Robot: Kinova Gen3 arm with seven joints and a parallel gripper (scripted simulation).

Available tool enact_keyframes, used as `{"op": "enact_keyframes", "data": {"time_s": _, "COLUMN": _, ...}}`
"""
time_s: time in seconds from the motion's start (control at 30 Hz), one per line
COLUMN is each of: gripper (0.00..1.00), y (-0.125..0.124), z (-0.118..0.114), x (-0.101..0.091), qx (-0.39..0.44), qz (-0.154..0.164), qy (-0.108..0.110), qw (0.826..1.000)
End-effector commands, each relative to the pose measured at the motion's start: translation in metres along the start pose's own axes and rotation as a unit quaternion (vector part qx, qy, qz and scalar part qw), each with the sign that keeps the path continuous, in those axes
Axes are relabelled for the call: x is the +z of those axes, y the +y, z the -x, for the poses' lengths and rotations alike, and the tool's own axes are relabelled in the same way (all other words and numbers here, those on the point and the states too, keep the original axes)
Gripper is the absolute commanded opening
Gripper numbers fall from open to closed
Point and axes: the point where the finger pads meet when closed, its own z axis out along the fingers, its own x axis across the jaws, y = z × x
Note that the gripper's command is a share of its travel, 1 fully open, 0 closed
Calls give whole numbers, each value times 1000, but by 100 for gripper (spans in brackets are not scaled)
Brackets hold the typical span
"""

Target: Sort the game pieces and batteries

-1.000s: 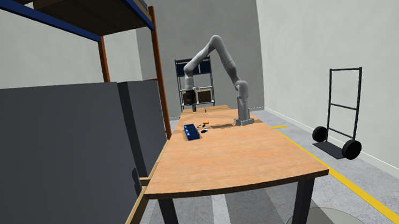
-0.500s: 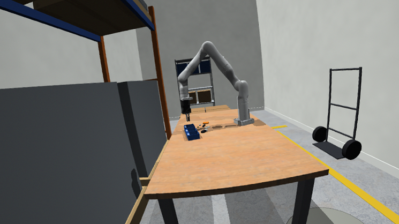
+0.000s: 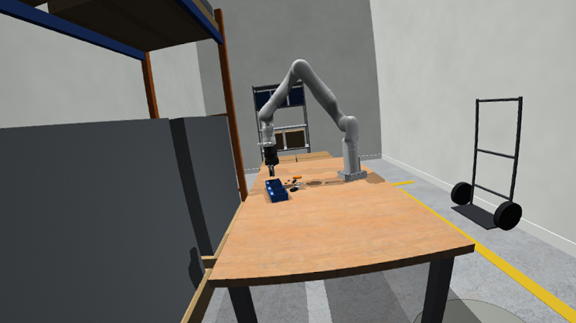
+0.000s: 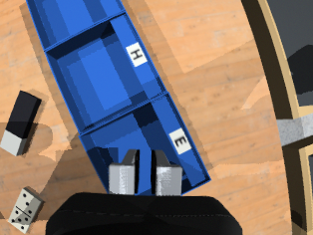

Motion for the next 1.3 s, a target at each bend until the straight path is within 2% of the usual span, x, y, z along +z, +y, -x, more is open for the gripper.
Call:
{"op": "enact_keyframes", "data": {"time_s": 0.0, "gripper": 31, "y": -6, "z": 4, "x": 0, "qx": 49, "qz": 4, "qy": 1, "qw": 999}}
{"op": "enact_keyframes", "data": {"time_s": 0.07, "gripper": 31, "y": -6, "z": 4, "x": 0, "qx": 99, "qz": 4, "qy": 1, "qw": 995}}
{"op": "enact_keyframes", "data": {"time_s": 0.17, "gripper": 31, "y": -6, "z": 4, "x": 0, "qx": 123, "qz": 4, "qy": 1, "qw": 992}}
{"op": "enact_keyframes", "data": {"time_s": 0.33, "gripper": 31, "y": -6, "z": 4, "x": 0, "qx": 246, "qz": 4, "qy": 1, "qw": 969}}
{"op": "enact_keyframes", "data": {"time_s": 0.47, "gripper": 31, "y": -6, "z": 4, "x": 0, "qx": 342, "qz": 4, "qy": 2, "qw": 940}}
{"op": "enact_keyframes", "data": {"time_s": 0.63, "gripper": 31, "y": -6, "z": 4, "x": 0, "qx": 456, "qz": 4, "qy": 2, "qw": 890}}
{"op": "enact_keyframes", "data": {"time_s": 0.7, "gripper": 31, "y": -6, "z": 4, "x": 0, "qx": 456, "qz": 4, "qy": 2, "qw": 890}}
{"op": "enact_keyframes", "data": {"time_s": 0.8, "gripper": 31, "y": -6, "z": 4, "x": 0, "qx": 522, "qz": 3, "qy": 3, "qw": 853}}
{"op": "enact_keyframes", "data": {"time_s": 0.83, "gripper": 31, "y": -6, "z": 4, "x": 0, "qx": 528, "qz": 3, "qy": 3, "qw": 849}}
{"op": "enact_keyframes", "data": {"time_s": 1.03, "gripper": 31, "y": -6, "z": 4, "x": 0, "qx": 528, "qz": 3, "qy": 3, "qw": 849}}
{"op": "enact_keyframes", "data": {"time_s": 1.27, "gripper": 31, "y": -6, "z": 4, "x": 13, "qx": 528, "qz": 3, "qy": 3, "qw": 849}}
